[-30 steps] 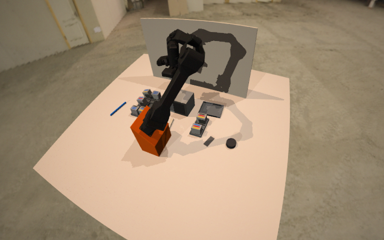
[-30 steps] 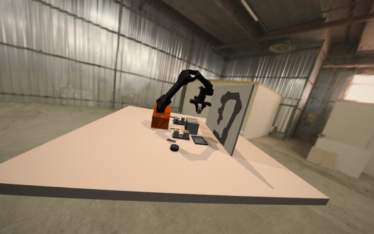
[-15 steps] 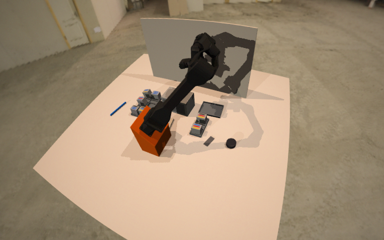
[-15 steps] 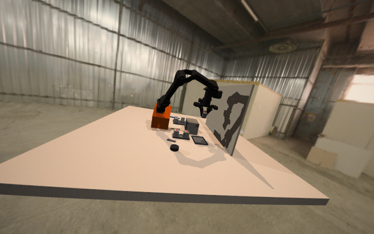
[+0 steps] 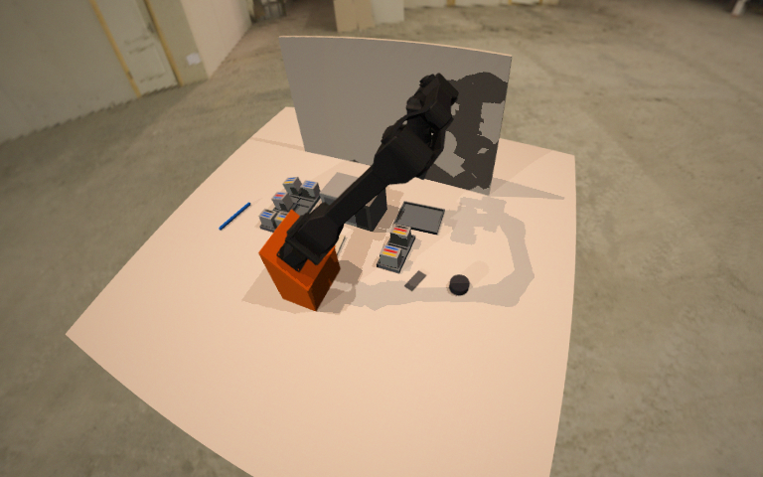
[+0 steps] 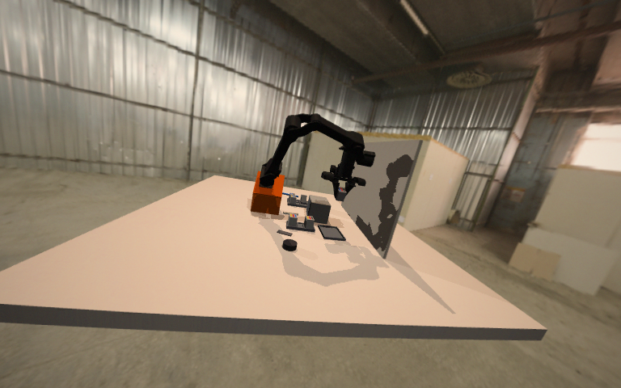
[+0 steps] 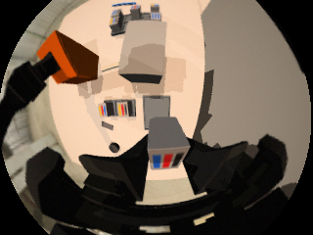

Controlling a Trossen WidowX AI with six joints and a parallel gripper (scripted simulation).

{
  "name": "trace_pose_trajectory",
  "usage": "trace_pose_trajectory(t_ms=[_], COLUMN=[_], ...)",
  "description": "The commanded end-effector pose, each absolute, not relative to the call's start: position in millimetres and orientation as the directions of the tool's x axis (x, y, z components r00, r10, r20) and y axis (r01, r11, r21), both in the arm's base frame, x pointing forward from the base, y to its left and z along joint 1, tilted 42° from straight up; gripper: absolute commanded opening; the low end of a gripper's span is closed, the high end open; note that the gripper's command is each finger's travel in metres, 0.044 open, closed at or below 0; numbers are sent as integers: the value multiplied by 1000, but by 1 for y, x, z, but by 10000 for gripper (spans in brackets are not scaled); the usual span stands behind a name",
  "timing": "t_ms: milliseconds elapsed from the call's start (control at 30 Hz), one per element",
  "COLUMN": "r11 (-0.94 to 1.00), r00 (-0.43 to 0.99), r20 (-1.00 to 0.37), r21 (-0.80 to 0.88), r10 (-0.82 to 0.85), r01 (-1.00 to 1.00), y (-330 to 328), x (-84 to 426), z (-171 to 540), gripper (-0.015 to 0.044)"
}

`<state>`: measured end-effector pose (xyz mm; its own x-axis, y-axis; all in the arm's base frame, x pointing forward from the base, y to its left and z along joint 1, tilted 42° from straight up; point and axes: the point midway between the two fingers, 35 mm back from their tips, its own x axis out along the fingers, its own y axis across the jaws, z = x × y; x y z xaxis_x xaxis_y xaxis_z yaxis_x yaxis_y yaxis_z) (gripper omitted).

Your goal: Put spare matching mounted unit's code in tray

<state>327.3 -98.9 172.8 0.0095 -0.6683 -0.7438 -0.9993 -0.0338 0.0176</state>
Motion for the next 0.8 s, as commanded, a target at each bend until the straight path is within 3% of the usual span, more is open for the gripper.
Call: trace_pose_trajectory(t_ms=[0,767], r11=[-40,-39], r00=[12,12], r20=[-739,-742], r21=[20,19], r10=[-674,-671], r01=[-999,-999], y=[-102,-117], x=[327,332], z=[176,158], gripper=[0,0])
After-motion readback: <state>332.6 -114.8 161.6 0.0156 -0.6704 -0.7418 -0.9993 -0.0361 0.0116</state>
